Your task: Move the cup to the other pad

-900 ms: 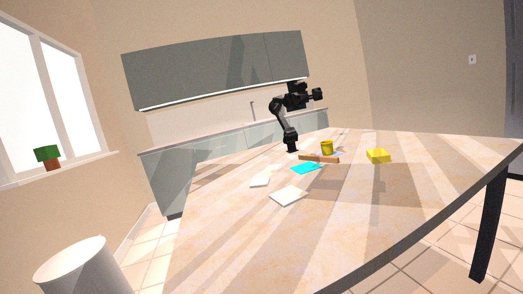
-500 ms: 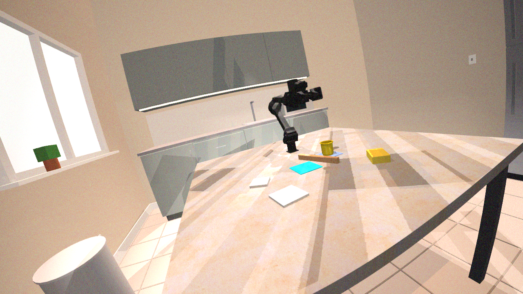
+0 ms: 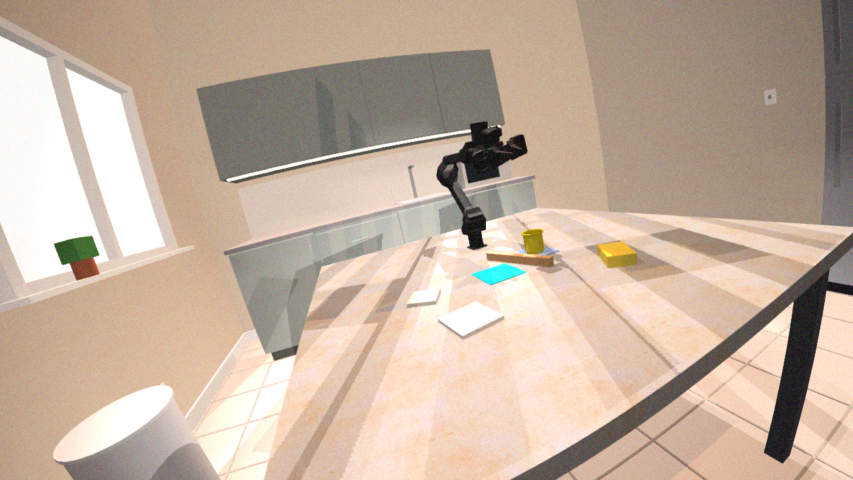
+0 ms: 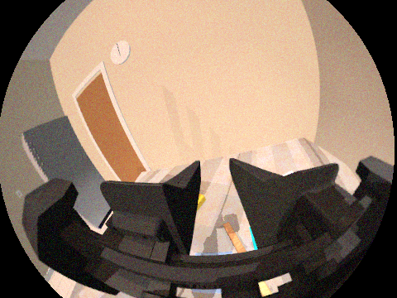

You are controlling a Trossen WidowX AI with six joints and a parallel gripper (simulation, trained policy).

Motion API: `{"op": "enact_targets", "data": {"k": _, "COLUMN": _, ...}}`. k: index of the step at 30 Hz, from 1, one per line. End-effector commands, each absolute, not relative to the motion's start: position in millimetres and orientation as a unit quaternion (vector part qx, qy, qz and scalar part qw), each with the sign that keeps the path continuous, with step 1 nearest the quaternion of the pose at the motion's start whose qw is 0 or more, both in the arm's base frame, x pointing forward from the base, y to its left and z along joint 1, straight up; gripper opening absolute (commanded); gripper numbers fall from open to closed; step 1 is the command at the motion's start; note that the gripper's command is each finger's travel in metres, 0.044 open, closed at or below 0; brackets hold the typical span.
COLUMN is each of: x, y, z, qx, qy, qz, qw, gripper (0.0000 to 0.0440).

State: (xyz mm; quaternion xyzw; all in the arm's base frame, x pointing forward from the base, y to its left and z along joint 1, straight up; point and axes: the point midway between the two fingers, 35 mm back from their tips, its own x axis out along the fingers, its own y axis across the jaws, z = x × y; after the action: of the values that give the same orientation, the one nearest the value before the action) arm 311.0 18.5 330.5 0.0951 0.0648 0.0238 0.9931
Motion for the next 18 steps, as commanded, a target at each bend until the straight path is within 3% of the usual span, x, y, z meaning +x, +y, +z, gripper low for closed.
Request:
{"op": "enact_targets", "data": {"k": 1, "x": 313.4, "y": 24.1, "z": 330.3, "qx": 0.119, "qy": 0.089, "qz": 0.030, "qw": 0.988, "gripper": 0.0159}}
{"op": "enact_targets", "data": {"k": 18, "x": 317.0, "y": 44.1, "z": 330.5, "qx": 0.224, "qy": 0.189, "qz": 0.028, "qw": 0.956, "gripper": 0.0162}}
